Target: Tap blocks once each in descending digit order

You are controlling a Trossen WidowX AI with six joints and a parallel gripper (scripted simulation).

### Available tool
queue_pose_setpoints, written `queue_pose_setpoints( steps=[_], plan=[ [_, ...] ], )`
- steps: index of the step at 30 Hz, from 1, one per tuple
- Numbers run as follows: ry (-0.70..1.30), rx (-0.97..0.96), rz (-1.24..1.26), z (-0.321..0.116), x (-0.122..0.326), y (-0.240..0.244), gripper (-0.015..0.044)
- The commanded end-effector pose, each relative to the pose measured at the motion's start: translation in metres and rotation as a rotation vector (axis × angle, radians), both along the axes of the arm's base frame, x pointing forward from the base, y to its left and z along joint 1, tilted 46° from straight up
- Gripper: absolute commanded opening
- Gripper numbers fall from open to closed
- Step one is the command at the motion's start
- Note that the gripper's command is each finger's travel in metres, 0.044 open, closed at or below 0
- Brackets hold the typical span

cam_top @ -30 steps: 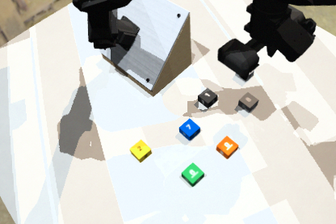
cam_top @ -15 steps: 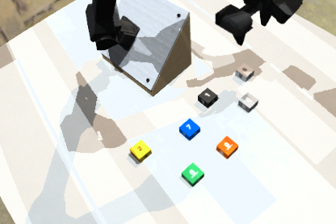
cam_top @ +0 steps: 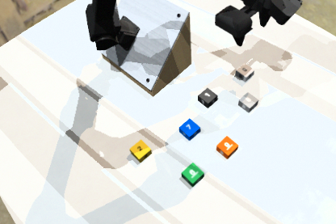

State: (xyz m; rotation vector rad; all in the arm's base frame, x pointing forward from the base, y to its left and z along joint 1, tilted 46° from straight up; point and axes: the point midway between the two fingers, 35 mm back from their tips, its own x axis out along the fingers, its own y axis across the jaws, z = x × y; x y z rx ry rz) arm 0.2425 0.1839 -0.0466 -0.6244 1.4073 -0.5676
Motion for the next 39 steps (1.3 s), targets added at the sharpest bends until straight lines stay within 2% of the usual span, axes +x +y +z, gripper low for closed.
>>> queue_pose_setpoints(
  steps=[1,11,34,36,39],
  plan=[
    [-0.001,0.01,-0.003,0.033,0.034,-0.025,0.04],
    [-0.008,-0.015,-0.008,0.133,0.097,-0.125,0.04],
    [-0.008,-0.017,-0.009,0.135,0.098,-0.129,0.04],
    [-0.007,-0.016,-0.008,0.147,0.1,-0.14,0.04],
    [-0.008,-0.018,-0.008,0.193,0.101,-0.185,0.04]
  ],
)
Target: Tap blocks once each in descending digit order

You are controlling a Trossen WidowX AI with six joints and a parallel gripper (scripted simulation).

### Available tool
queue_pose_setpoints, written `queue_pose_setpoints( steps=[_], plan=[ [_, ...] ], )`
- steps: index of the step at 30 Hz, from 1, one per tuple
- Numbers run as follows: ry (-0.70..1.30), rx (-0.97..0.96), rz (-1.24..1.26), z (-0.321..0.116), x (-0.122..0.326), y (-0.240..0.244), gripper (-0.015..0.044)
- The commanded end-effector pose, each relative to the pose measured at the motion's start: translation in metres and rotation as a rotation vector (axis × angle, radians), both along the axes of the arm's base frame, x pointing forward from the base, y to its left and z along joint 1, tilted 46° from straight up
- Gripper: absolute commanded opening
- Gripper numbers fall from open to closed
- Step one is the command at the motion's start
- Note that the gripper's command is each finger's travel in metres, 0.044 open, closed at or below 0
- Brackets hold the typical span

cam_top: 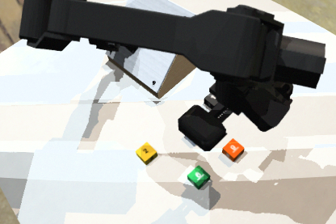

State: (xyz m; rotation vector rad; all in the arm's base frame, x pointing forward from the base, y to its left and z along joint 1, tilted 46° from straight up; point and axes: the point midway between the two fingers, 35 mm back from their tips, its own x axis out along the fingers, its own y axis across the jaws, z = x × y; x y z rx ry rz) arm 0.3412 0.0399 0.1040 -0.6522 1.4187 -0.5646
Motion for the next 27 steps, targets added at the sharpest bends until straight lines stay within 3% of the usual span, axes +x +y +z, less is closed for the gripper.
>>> queue_pose_setpoints(
  steps=[1,24,27],
  plan=[
    [-0.029,-0.005,-0.02,0.05,0.001,-0.049,0.04],
    [-0.029,-0.007,-0.021,0.058,0.0,-0.056,0.04],
    [-0.028,-0.001,-0.02,0.031,0.003,-0.029,0.04]
  ],
)
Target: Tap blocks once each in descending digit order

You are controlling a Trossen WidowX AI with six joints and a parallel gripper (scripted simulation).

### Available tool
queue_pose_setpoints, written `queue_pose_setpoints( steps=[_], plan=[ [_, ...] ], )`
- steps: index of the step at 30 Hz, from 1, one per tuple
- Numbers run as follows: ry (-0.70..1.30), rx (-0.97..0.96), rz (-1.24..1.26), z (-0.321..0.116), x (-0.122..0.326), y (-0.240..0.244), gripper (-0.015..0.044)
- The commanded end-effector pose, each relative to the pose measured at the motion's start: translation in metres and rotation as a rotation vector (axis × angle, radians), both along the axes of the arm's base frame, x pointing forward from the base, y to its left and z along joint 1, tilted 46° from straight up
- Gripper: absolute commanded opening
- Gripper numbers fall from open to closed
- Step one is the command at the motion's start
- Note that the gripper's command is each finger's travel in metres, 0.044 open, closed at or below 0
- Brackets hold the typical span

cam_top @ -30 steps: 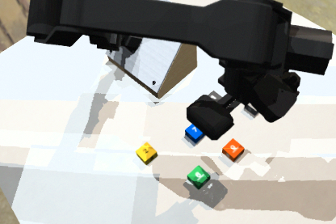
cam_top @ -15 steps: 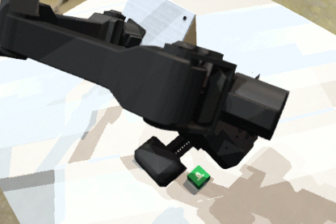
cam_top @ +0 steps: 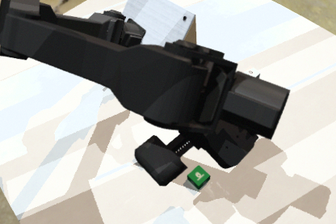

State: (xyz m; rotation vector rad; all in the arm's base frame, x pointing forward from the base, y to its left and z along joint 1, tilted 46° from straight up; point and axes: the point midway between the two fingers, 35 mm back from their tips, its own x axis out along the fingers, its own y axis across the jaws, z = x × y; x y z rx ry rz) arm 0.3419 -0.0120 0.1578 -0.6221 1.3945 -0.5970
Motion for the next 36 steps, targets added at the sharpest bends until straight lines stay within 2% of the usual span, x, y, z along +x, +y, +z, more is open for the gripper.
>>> queue_pose_setpoints(
  steps=[1,4,9,16,23,24,36],
  plan=[
    [0.009,0.003,0.008,-0.042,0.003,0.041,0.04],
    [0.008,0.001,0.007,-0.068,-0.001,0.066,0.04],
    [0.008,0.0,0.007,-0.069,-0.001,0.067,0.04],
    [0.007,-0.003,0.007,-0.123,0.006,0.012,0.0216],
    [0.006,-0.003,0.007,-0.125,0.006,0.01,0.0032],
    [0.006,-0.003,0.007,-0.125,0.006,0.01,0.002],
    [0.006,-0.003,0.007,-0.125,0.006,0.009,0.002]
  ],
)
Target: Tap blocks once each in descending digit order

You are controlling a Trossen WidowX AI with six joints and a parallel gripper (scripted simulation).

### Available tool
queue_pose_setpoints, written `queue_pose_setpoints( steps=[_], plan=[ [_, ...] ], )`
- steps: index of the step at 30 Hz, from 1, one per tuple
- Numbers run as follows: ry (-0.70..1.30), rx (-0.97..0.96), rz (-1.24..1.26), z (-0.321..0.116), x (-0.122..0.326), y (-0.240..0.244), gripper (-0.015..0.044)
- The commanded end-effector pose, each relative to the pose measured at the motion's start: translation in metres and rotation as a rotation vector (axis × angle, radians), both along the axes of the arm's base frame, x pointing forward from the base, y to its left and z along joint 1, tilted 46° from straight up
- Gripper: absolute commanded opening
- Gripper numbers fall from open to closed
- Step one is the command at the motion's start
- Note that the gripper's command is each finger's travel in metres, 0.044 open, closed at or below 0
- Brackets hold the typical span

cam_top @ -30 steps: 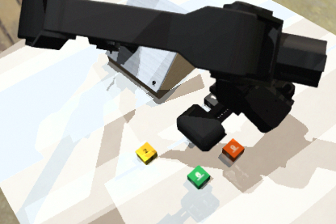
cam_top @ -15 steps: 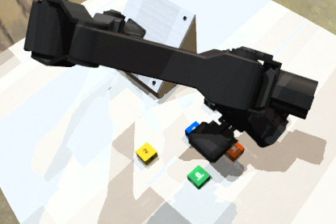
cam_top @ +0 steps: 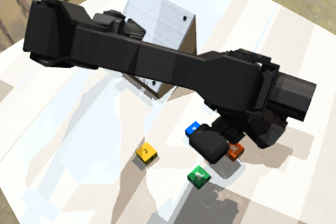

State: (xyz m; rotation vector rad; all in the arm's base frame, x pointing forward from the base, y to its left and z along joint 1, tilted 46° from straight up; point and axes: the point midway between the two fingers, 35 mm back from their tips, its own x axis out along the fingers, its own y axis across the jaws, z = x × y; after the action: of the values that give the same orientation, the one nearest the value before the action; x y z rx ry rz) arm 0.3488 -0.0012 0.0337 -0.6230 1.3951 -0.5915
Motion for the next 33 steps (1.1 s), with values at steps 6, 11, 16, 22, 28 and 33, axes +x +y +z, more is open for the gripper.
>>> queue_pose_setpoints(
  steps=[6,11,16,22,28,33],
  plan=[
    [0.005,-0.006,0.003,-0.007,0.0,-0.007,0.002],
    [0.005,-0.006,0.003,-0.013,0.0,-0.013,0.002],
    [0.005,-0.007,0.003,-0.018,0.001,-0.019,0.002],
    [0.005,-0.008,0.003,-0.022,0.001,-0.023,0.002],
    [-0.003,-0.001,0.003,-0.018,0.003,-0.019,0.002],
    [0.005,-0.006,0.003,-0.001,-0.001,-0.001,0.002]
  ],
)
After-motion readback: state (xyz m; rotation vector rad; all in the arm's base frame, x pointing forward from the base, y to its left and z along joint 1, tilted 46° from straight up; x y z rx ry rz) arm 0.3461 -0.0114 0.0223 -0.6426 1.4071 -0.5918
